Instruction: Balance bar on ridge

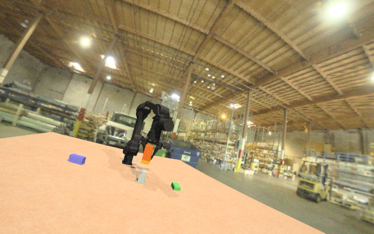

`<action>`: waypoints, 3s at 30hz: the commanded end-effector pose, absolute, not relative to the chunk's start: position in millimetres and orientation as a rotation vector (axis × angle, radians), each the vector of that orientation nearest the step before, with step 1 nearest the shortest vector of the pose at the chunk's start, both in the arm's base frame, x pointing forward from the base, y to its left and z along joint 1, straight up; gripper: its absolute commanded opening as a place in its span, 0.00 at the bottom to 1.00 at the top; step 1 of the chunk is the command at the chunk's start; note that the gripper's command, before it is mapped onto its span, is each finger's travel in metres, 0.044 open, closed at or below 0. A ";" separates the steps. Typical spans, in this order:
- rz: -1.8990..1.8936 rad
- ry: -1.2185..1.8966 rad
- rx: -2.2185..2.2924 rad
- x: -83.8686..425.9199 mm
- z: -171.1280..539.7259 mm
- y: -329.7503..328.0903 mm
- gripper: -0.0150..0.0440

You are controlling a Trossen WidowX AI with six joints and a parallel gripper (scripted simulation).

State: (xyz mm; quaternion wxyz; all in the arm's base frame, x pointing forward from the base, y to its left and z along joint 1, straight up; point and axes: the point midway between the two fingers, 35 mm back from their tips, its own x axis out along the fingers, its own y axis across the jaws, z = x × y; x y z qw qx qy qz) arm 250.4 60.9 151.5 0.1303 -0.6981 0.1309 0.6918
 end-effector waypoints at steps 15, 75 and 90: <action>2.010 0.343 -2.052 245.5 130.7 63.0 0.25; 2.011 0.342 -2.052 245.3 107.2 60.6 0.25; 2.011 0.342 -2.052 245.3 105.9 60.6 0.25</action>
